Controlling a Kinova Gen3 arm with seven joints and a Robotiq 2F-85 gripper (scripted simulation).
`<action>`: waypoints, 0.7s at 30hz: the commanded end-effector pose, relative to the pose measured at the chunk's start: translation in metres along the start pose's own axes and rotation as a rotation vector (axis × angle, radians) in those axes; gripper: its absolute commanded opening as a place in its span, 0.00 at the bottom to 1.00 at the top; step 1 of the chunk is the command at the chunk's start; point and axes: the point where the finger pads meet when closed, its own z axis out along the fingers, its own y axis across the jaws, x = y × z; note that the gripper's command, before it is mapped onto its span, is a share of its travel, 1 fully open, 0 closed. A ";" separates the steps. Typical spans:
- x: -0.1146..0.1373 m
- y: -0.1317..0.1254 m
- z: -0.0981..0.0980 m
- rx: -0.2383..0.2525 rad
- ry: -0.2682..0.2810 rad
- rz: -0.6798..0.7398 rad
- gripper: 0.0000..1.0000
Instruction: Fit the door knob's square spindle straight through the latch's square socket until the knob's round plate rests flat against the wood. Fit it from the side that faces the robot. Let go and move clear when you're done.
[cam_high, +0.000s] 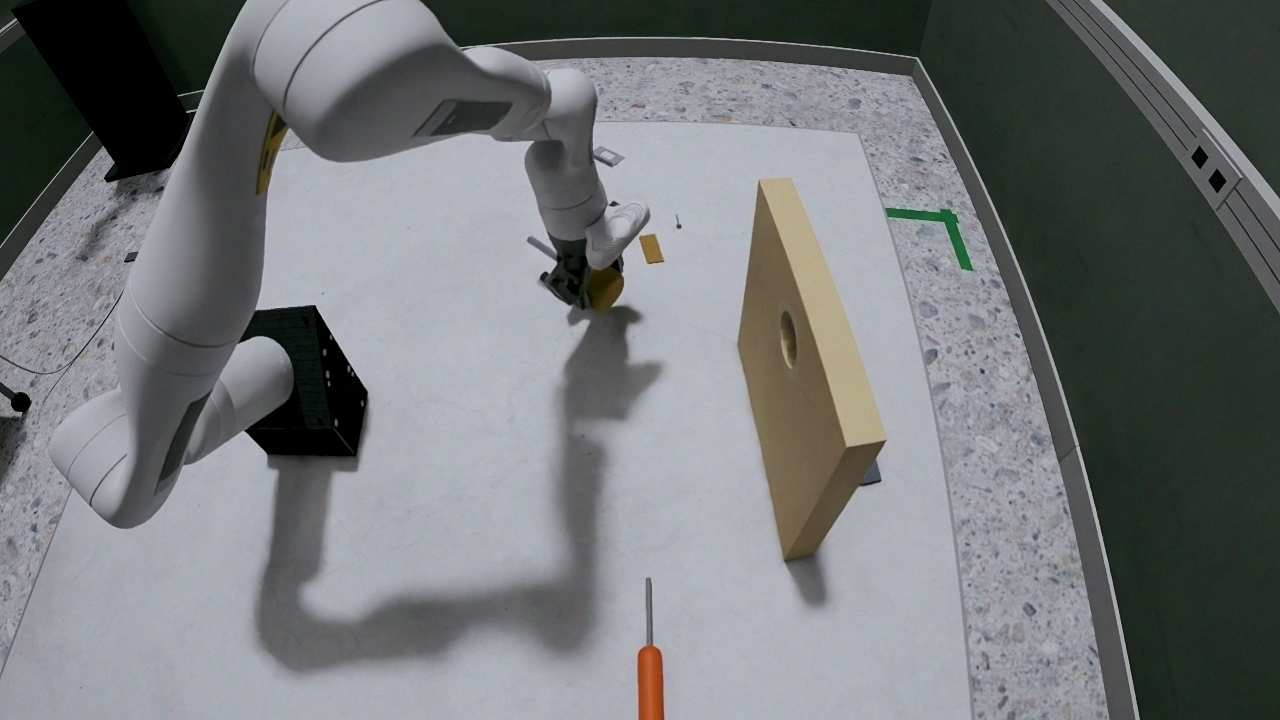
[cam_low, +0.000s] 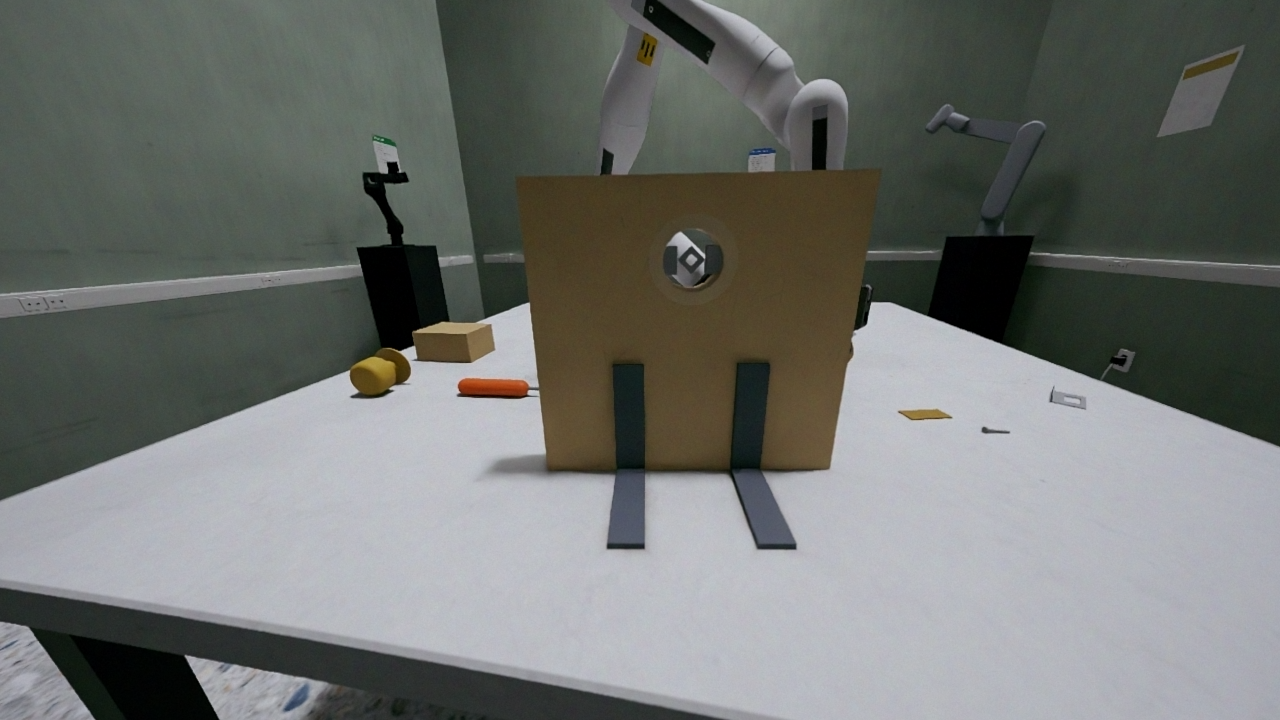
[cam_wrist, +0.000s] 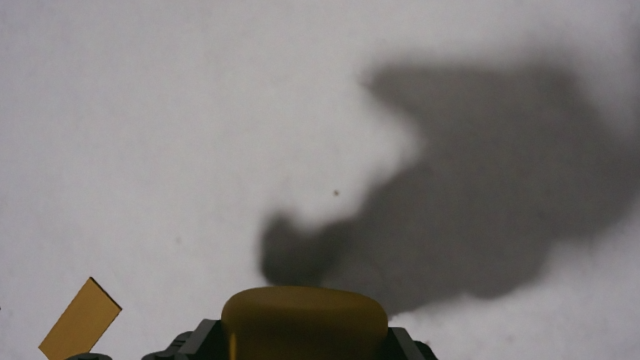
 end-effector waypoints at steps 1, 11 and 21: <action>0.001 -0.002 -0.004 0.006 0.001 0.001 0.63; 0.001 -0.004 -0.012 0.006 0.001 0.001 0.63; 0.001 -0.007 -0.032 0.006 0.001 0.001 0.63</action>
